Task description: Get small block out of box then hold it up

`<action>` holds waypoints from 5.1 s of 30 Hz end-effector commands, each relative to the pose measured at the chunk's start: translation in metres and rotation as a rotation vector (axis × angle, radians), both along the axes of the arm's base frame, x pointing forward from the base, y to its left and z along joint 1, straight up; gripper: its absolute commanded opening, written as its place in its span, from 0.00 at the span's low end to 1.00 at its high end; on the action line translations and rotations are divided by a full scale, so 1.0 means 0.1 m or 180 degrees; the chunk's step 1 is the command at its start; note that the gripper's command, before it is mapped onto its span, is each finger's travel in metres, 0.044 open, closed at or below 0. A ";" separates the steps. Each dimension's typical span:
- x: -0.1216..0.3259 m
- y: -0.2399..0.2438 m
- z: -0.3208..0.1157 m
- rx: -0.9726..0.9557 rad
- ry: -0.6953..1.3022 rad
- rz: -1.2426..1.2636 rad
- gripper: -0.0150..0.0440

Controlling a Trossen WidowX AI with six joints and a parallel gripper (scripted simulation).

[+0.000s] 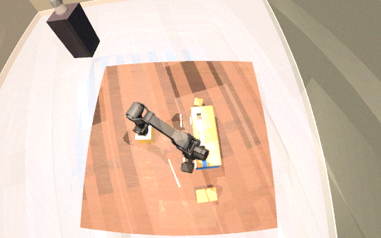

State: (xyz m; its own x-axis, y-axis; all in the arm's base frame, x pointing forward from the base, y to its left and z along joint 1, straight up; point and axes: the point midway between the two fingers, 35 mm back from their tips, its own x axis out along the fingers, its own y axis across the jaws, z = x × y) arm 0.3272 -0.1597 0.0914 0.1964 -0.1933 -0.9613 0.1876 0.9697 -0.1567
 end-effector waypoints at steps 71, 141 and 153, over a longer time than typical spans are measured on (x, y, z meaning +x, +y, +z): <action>-0.17 -0.31 -1.01 0.2996 -0.0791 -0.8509 0.74; -0.34 -0.04 -0.46 0.3031 -0.1131 -0.8990 0.25; -0.54 0.19 -0.17 0.3166 -0.1474 -0.9448 0.25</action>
